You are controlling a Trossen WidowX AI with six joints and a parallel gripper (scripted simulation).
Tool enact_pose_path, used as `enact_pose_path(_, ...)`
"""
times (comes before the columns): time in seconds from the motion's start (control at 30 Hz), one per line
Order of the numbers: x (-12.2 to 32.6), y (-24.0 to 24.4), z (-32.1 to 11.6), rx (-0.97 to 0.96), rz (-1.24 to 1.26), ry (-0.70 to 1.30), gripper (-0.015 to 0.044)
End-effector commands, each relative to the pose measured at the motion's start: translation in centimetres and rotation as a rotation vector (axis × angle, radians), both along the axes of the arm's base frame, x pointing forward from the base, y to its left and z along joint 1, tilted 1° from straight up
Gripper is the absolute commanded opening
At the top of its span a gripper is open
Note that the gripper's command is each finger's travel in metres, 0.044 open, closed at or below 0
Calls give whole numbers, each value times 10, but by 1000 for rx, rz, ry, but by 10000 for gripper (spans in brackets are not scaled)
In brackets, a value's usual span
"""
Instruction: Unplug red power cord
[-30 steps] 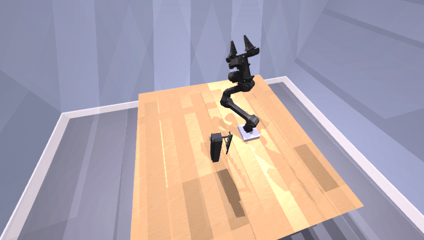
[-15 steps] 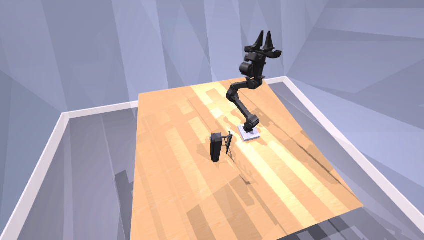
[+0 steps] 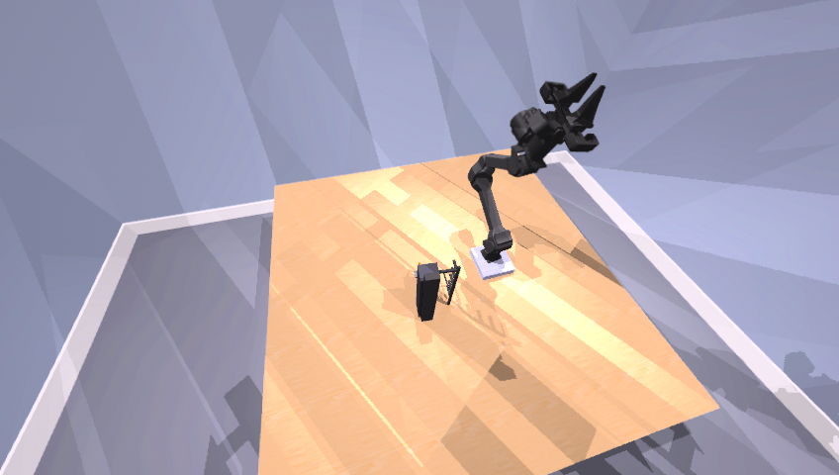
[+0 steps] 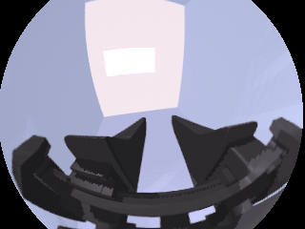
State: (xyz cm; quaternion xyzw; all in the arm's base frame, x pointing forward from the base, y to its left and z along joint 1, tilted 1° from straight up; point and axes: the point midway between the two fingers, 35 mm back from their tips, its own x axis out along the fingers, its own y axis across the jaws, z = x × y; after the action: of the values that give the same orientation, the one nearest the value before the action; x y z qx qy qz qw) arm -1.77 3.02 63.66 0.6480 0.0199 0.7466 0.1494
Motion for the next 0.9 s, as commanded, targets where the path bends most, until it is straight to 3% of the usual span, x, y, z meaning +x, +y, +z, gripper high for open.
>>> enact_pose_path(0.0, 9, 35, -1, -104, -90, 22, 160)
enact_pose_path(0.47, 90, 141, -36, -497, -437, 168, 160)
enact_pose_path(0.87, 198, 176, -94, -810, -716, 392, 160)
